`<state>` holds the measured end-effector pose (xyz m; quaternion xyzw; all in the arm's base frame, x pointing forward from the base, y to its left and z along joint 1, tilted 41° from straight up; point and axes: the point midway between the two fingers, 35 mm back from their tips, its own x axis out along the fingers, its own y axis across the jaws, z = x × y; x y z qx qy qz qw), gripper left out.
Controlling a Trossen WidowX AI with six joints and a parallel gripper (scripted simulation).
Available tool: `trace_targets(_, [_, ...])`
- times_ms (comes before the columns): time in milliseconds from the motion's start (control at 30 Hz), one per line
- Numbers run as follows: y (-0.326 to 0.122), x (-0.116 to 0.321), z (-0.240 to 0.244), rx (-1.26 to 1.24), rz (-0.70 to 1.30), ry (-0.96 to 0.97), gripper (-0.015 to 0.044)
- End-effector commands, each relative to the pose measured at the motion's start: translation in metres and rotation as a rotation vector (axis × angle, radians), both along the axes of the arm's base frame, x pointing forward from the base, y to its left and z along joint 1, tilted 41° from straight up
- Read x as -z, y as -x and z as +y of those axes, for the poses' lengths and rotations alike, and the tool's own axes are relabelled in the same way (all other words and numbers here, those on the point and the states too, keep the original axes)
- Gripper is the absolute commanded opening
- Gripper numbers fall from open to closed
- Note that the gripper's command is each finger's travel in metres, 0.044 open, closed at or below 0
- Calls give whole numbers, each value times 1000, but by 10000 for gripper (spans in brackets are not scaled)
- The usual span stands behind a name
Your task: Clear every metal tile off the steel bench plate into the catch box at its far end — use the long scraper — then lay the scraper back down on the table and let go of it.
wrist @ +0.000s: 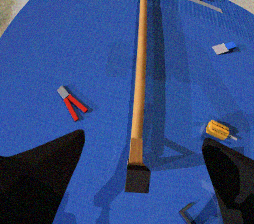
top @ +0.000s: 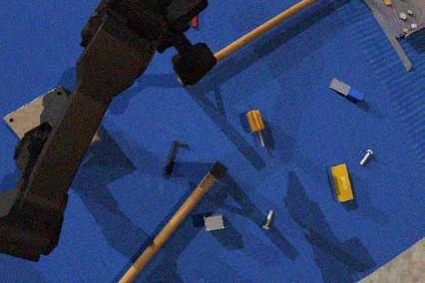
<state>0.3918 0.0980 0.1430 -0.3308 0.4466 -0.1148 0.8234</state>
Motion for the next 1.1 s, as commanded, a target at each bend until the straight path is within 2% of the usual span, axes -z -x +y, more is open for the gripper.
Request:
trace_targets(0, [10, 0, -2, -1, -8, 2, 440])
trace_targets(800, [71, 6, -16, -30, -44, -5, 440])
trace_targets(1067, [71, 17, -25, -31, -45, -6, 440])
